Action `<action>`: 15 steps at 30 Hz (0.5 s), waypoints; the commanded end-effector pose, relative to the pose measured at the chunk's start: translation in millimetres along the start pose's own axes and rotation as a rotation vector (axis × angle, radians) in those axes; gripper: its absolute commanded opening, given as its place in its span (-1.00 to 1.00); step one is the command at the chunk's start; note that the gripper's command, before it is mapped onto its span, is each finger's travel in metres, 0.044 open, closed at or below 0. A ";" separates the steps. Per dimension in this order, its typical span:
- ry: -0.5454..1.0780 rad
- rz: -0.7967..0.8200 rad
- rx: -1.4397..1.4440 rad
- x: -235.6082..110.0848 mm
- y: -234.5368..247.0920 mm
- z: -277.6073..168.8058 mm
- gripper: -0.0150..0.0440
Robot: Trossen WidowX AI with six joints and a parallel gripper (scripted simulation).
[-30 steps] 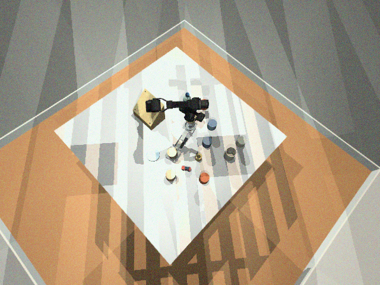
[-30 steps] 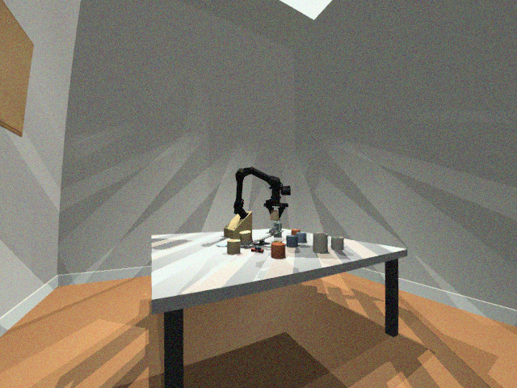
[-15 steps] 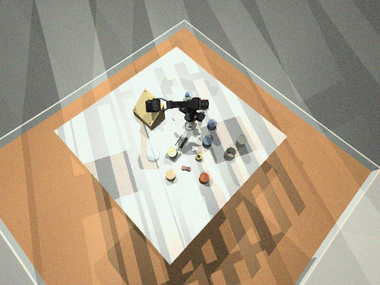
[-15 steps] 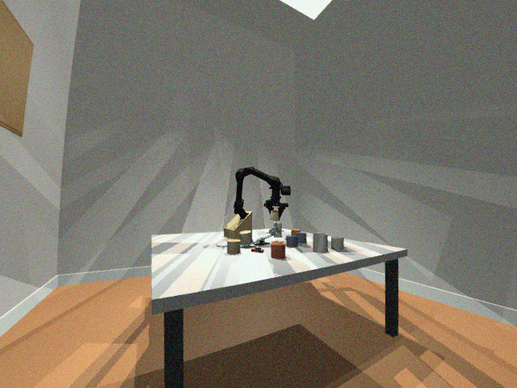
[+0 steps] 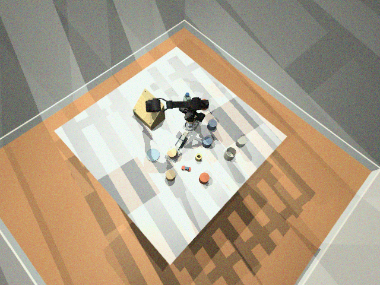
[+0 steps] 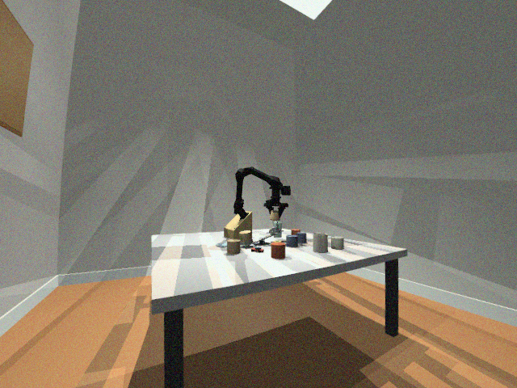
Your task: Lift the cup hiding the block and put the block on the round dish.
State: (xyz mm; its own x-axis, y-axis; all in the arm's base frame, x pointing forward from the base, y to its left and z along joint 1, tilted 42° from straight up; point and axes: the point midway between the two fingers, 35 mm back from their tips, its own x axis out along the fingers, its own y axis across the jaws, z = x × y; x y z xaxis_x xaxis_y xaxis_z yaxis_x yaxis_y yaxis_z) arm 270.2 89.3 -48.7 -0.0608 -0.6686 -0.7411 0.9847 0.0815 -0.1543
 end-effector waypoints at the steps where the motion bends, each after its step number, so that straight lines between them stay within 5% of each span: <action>1: 0.000 0.001 -0.001 0.1 0.1 -0.2 -0.49; 15: 0.008 0.009 0.003 29.2 6.1 -48.3 -0.49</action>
State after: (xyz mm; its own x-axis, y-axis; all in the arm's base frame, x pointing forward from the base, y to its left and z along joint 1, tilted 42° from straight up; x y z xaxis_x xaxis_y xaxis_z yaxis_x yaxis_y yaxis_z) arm 266.4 98.2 -91.5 -0.0634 -0.6698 -0.7399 0.9840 0.0815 -0.1581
